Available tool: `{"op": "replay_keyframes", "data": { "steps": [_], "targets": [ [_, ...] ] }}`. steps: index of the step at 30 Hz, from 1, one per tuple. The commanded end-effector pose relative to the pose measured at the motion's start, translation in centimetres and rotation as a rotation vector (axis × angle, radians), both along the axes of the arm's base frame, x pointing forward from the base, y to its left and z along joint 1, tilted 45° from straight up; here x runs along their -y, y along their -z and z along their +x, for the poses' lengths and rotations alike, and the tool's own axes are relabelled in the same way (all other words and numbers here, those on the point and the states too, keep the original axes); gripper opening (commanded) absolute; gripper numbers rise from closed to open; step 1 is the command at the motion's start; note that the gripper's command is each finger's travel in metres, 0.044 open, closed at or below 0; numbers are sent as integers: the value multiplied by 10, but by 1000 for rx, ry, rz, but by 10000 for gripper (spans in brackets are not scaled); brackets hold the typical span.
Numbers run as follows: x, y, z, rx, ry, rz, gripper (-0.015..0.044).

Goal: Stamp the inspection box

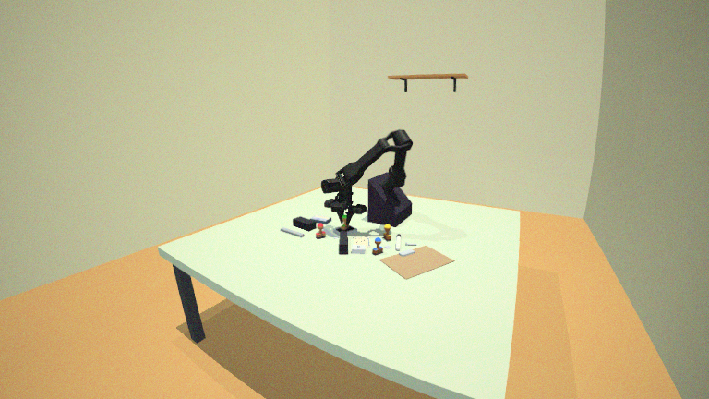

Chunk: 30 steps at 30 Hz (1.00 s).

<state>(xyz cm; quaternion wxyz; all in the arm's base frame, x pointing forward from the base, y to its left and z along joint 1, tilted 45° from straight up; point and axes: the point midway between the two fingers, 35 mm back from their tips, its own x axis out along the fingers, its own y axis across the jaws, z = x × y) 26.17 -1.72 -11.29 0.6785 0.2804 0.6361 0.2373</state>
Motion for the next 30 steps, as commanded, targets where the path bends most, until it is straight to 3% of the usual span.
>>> {"op": "replay_keyframes", "data": {
  "steps": [1,30],
  "targets": [
    [-1,-1,0,-1,-2,3,0],
    [18,-18,-1,-1,-2,1,0]
  ]
}}
